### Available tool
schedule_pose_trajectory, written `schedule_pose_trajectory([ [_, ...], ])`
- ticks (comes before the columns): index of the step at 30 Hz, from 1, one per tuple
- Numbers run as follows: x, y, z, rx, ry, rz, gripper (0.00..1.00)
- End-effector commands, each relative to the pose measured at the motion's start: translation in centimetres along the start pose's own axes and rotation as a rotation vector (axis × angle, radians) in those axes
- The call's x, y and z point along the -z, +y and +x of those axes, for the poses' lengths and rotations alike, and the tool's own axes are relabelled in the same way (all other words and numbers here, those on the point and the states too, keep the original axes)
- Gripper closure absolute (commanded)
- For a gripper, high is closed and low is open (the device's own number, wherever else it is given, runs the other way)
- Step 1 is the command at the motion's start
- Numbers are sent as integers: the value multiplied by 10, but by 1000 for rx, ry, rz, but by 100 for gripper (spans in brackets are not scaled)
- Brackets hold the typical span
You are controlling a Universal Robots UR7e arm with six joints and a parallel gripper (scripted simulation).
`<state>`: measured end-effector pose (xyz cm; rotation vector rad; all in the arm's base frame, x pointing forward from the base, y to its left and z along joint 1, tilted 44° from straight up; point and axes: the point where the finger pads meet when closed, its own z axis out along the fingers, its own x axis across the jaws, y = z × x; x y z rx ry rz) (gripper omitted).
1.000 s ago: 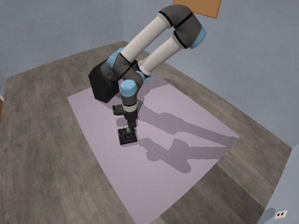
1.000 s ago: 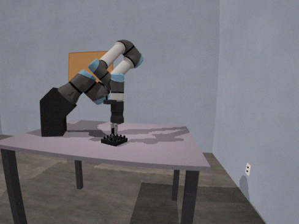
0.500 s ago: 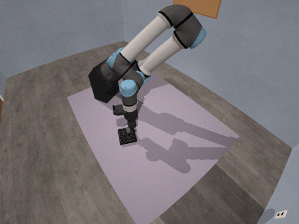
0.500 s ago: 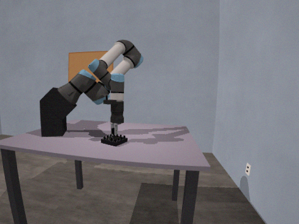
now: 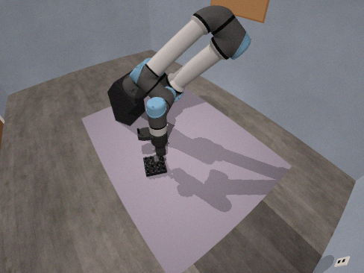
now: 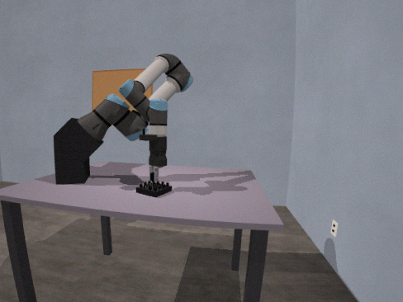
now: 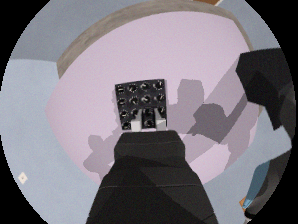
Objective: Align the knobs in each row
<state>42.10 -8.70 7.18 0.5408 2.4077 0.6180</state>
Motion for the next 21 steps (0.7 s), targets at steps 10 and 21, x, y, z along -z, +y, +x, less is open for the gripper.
schedule_pose_trajectory([
  [10,0,0,0,0,-1,0,54],
  [21,-7,0,0,0,-1,0,54],
])
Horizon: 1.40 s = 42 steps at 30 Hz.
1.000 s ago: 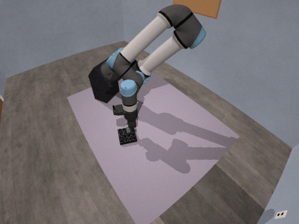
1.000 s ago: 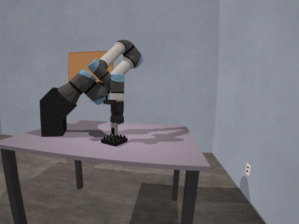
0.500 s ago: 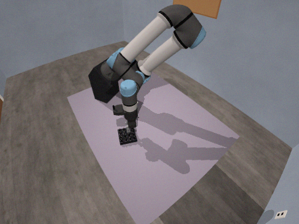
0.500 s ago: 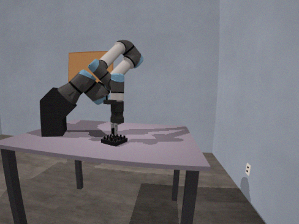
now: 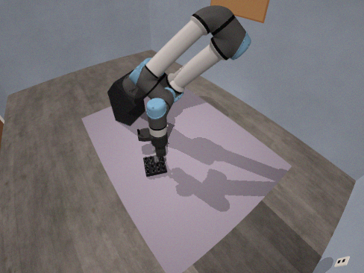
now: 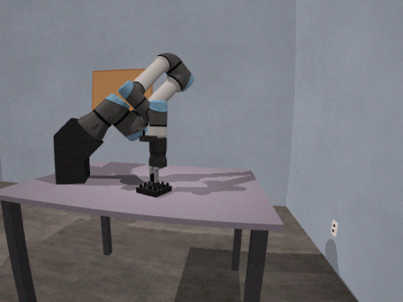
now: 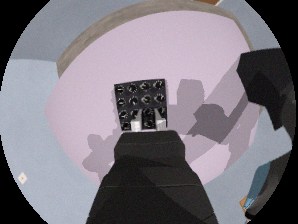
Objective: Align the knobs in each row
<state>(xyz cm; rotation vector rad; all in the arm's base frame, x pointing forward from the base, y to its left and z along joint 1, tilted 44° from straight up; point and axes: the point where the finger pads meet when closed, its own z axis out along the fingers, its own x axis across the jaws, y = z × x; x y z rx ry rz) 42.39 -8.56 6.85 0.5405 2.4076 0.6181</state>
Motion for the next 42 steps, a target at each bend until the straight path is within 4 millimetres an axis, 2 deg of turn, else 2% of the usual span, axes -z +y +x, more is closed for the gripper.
schedule_pose_trajectory([
  [1,-3,0,0,0,-1,0,54],
  [42,-9,0,0,0,-1,0,54],
])
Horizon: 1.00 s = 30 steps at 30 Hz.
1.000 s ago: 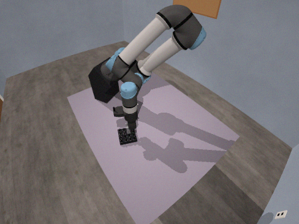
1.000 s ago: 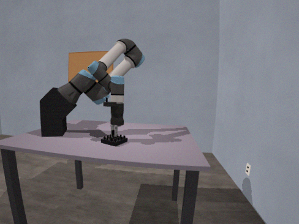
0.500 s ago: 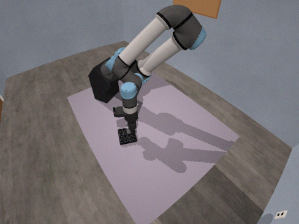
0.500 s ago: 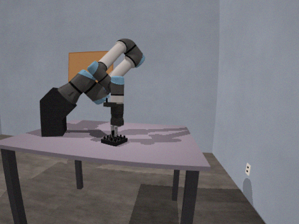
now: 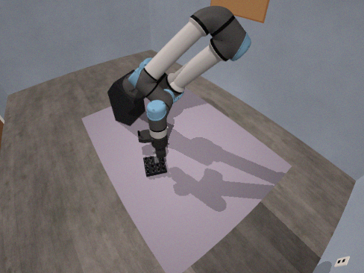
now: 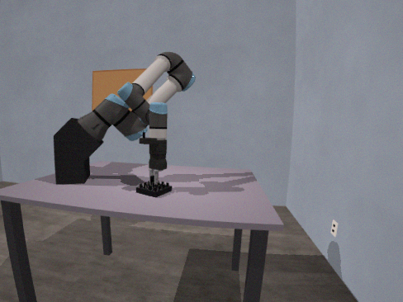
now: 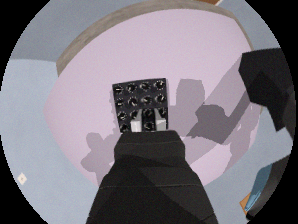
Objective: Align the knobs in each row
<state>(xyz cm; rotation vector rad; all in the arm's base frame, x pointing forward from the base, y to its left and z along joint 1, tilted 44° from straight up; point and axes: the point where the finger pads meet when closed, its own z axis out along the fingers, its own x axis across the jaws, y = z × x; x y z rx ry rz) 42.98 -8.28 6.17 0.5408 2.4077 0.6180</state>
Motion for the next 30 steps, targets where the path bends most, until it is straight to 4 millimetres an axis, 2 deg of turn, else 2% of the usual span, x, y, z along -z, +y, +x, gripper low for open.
schedule_pose_trajectory([
  [1,0,0,0,0,-1,0,54],
  [9,0,0,0,0,-1,0,54],
  [10,0,0,0,0,-1,0,70],
  [30,0,0,0,0,-1,0,70],
])
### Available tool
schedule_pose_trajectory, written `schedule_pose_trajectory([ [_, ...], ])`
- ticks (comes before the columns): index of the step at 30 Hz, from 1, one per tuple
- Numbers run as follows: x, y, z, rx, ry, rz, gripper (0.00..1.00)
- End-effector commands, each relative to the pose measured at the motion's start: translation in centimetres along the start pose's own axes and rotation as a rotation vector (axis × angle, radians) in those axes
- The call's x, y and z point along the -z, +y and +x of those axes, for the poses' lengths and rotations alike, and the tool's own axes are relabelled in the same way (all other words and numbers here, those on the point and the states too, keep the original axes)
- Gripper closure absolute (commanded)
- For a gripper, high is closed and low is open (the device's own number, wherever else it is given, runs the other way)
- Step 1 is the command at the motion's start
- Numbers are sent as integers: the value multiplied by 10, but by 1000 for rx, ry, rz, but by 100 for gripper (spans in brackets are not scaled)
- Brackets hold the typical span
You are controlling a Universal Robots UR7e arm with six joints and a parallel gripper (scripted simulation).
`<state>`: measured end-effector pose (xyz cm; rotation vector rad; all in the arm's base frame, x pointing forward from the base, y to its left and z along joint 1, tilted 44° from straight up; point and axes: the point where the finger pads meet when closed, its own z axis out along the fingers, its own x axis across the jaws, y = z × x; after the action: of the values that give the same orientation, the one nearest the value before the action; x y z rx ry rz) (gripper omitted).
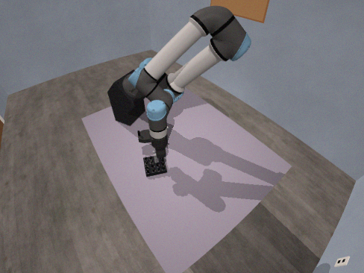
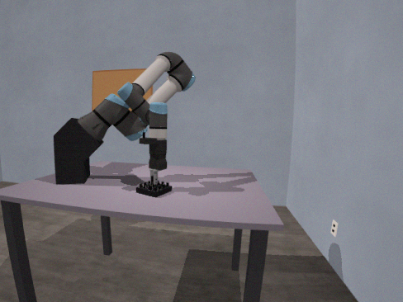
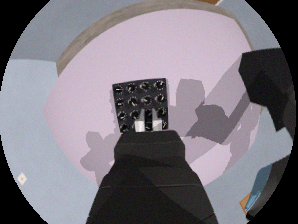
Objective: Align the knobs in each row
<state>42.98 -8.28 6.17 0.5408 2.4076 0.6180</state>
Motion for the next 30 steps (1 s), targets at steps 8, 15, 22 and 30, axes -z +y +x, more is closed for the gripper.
schedule_pose_trajectory([
  [8,0,0,0,0,-1,0,70],
  [15,0,0,0,1,-1,0,70],
  [22,0,0,0,5,-1,0,70],
  [30,0,0,0,25,-1,0,70],
])
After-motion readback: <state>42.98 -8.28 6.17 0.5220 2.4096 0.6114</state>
